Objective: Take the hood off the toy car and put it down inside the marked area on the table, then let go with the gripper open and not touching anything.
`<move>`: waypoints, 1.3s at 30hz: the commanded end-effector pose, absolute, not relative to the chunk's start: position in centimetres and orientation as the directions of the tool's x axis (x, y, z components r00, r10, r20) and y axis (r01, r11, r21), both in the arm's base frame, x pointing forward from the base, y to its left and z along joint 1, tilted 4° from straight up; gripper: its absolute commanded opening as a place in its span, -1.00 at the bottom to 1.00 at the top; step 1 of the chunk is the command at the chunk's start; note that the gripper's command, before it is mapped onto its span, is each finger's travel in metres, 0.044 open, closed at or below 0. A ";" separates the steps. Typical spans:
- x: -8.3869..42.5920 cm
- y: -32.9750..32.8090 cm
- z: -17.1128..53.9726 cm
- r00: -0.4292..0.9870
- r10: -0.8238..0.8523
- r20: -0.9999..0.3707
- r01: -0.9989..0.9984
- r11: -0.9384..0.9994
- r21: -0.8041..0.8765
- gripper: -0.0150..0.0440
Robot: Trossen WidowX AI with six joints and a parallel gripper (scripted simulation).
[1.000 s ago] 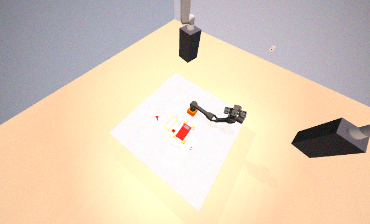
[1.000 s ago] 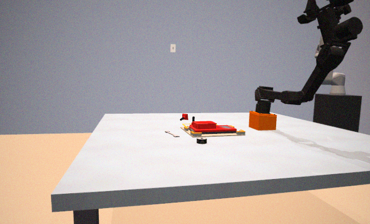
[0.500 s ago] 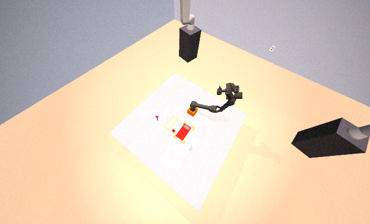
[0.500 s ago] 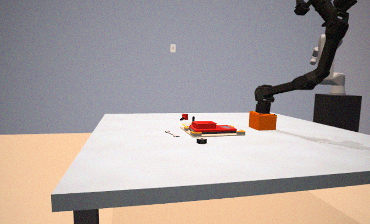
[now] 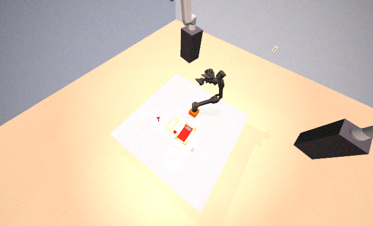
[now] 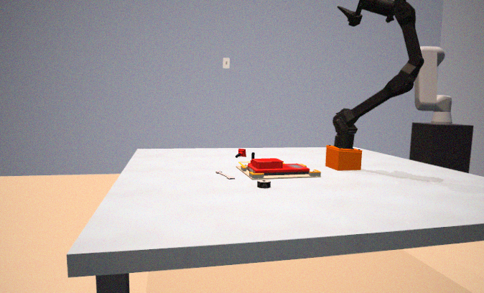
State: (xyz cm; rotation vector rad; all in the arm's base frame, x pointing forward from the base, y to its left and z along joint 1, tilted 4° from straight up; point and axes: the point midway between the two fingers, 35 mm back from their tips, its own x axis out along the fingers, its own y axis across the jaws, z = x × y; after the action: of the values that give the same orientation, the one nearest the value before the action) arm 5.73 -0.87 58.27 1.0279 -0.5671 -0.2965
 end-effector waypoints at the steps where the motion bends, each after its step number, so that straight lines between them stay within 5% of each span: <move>1: 11.0 -4.7 56.2 0.888 -0.435 0.147 0.075 0.452 0.889 1.00; 12: 23.8 -8.1 48.6 0.950 -0.236 -0.206 0.297 0.466 0.833 1.00; 21: 33.9 -3.8 37.8 0.853 0.011 -0.522 0.406 0.616 0.675 1.00; 30: 38.2 3.0 25.4 0.591 0.144 -0.794 0.353 0.838 0.415 1.00; 39: 36.4 10.4 11.6 0.192 0.120 -0.974 0.045 0.990 0.131 1.00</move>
State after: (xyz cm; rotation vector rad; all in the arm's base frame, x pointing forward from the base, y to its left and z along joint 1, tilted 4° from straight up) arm 37.77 8.43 15.33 0.2816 1.2585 -0.0088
